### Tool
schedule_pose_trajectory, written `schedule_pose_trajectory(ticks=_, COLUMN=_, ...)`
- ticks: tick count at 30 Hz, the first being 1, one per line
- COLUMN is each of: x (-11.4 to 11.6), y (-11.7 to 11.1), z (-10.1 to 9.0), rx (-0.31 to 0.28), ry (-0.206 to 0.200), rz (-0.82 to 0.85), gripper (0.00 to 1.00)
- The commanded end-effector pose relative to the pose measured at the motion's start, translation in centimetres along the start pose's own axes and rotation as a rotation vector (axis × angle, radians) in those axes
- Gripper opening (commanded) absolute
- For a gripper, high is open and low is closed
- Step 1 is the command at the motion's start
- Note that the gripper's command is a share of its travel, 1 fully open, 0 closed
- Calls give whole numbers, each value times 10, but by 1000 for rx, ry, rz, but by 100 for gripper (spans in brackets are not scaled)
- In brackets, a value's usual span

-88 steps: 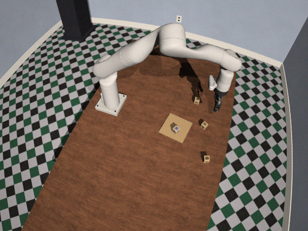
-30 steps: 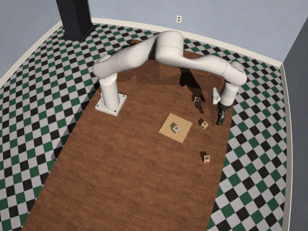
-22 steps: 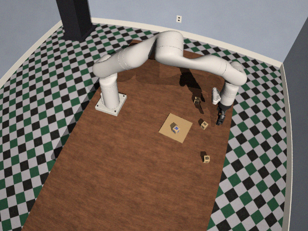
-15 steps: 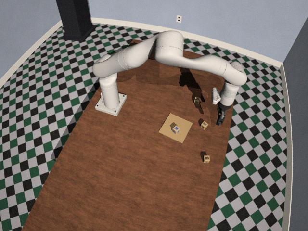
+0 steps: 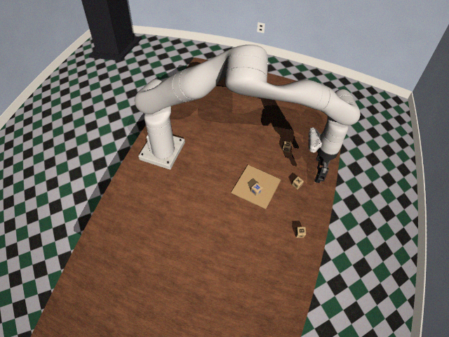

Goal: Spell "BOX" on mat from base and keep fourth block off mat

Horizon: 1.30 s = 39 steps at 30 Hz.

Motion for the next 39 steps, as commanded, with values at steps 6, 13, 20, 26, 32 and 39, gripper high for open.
schedule_pose_trajectory(ticks=6, x=0, y=0, z=-1, rx=-2, ry=0, rz=0, gripper=100)
schedule_pose_trajectory(ticks=13, x=0, y=0, z=-1, rx=-2, ry=0, rz=0, gripper=100)
schedule_pose_trajectory(ticks=20, x=-3, y=-3, z=-2, rx=-3, ry=1, rz=0, gripper=100)
schedule_pose_trajectory(ticks=26, x=-6, y=-6, z=-2, rx=-4, ry=1, rz=-1, gripper=100)
schedule_pose_trajectory(ticks=32, x=-9, y=-9, z=-3, rx=-5, ry=2, rz=-1, gripper=100)
schedule_pose_trajectory(ticks=39, x=-13, y=-14, z=-3, rx=-6, ry=2, rz=-2, gripper=100)
Point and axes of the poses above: the point where the finger pads meet when closed, its own z axis out along the fingers, its own x axis across the jaws, y = z × x, the point moved 10 cm from there along -z, back along the fingers, and after that the axes turned 10 degrees about z, right-handed, at the moved point
